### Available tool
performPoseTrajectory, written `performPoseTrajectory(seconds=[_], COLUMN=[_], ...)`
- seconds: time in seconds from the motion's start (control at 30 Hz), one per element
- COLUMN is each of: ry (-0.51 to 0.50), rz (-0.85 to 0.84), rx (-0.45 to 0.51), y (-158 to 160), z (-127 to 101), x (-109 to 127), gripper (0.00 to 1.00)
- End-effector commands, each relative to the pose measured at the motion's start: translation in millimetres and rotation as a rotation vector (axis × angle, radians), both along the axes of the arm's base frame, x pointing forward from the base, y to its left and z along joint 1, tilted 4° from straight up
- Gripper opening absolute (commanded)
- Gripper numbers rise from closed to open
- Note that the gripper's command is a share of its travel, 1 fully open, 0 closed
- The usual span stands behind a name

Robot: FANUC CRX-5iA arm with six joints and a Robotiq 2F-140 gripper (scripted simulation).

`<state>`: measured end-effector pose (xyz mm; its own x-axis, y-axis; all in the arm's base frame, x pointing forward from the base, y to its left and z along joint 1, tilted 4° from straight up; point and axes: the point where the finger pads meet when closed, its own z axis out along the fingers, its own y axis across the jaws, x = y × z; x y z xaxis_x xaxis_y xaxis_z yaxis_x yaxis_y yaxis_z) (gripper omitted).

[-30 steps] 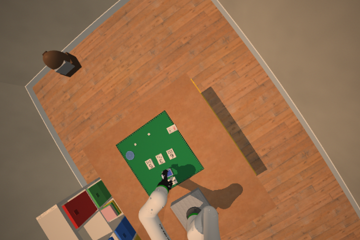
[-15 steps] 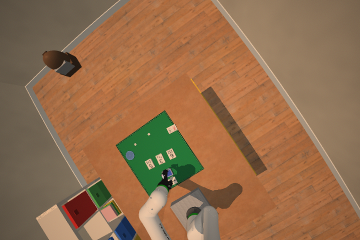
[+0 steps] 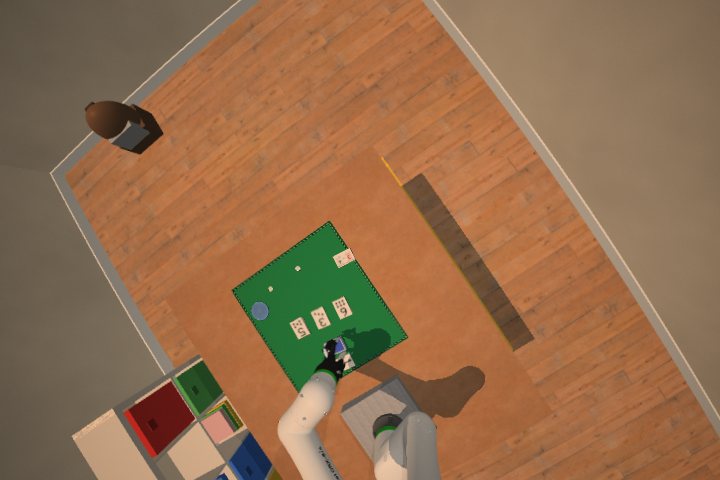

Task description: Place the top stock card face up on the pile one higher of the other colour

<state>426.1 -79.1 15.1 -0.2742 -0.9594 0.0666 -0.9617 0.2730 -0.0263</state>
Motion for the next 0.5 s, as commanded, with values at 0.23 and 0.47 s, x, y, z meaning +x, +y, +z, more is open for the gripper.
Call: performPoseTrajectory(seconds=[0.23,0.47], ry=[0.000,0.000], rz=[0.000,0.000], rx=[0.000,0.000], y=[-0.1,-0.1], z=[0.1,0.1], x=[0.0,0.0], gripper=[0.42,0.50])
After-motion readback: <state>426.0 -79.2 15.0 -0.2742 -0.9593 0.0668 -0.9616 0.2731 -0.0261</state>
